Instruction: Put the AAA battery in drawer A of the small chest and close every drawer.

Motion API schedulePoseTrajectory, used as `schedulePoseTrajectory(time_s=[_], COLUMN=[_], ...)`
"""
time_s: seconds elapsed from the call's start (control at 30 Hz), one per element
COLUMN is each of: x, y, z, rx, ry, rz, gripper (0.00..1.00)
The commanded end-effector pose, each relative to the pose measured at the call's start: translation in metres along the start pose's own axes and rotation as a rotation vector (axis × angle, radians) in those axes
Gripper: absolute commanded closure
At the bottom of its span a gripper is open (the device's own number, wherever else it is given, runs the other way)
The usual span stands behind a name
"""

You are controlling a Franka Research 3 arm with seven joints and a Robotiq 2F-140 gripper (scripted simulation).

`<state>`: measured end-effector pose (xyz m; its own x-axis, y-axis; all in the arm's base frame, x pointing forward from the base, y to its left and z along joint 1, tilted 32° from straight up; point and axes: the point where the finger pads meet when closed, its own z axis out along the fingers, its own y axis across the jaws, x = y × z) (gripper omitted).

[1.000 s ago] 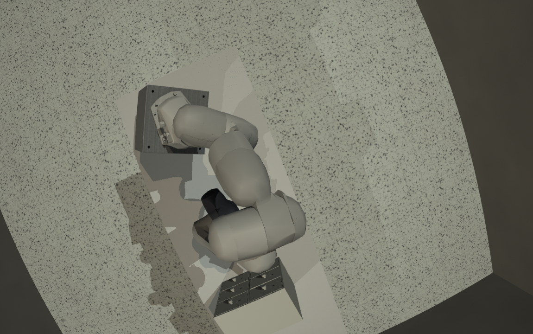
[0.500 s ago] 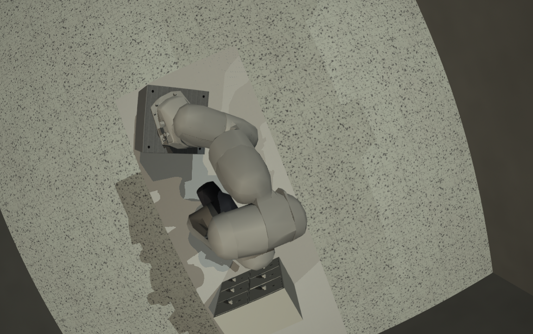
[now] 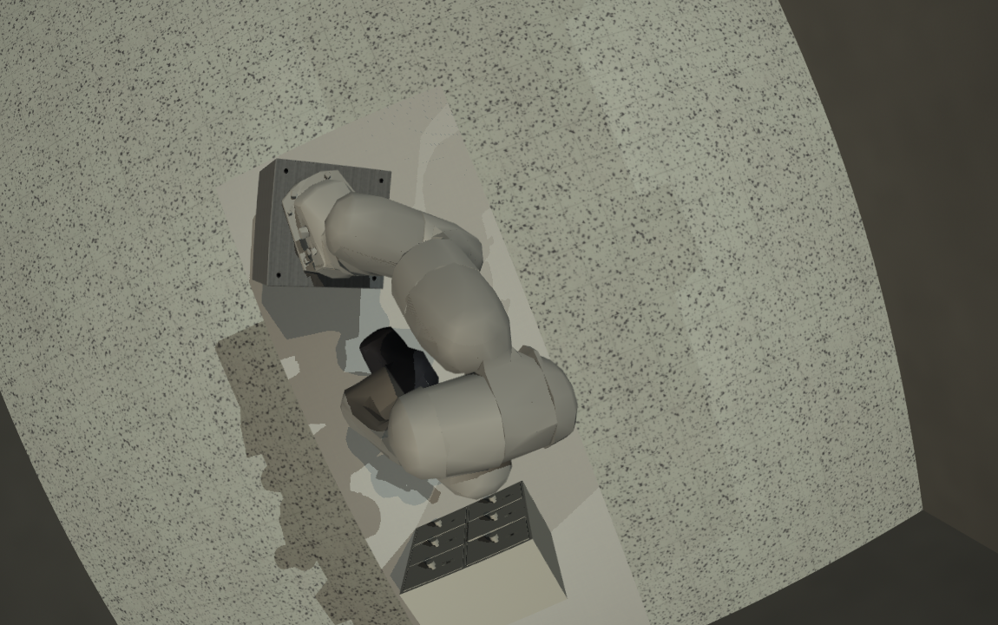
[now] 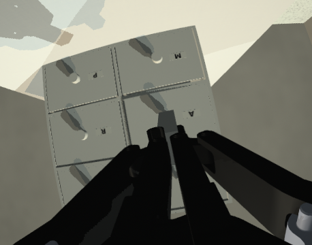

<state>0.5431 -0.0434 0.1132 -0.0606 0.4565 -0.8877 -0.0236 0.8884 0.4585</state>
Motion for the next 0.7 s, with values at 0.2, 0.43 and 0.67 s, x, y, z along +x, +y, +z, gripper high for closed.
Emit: schedulePoseTrajectory(time_s=[0.2,0.43,0.67], x=[-0.004,-0.007,-0.01], y=[0.0,0.0,0.0], z=[-0.002,-0.008,-0.016], rx=[-0.003,-0.003,-0.002], ry=[0.012,0.071,0.139], rz=[-0.002,-0.002,-0.002], gripper=[1.0,1.0,1.0])
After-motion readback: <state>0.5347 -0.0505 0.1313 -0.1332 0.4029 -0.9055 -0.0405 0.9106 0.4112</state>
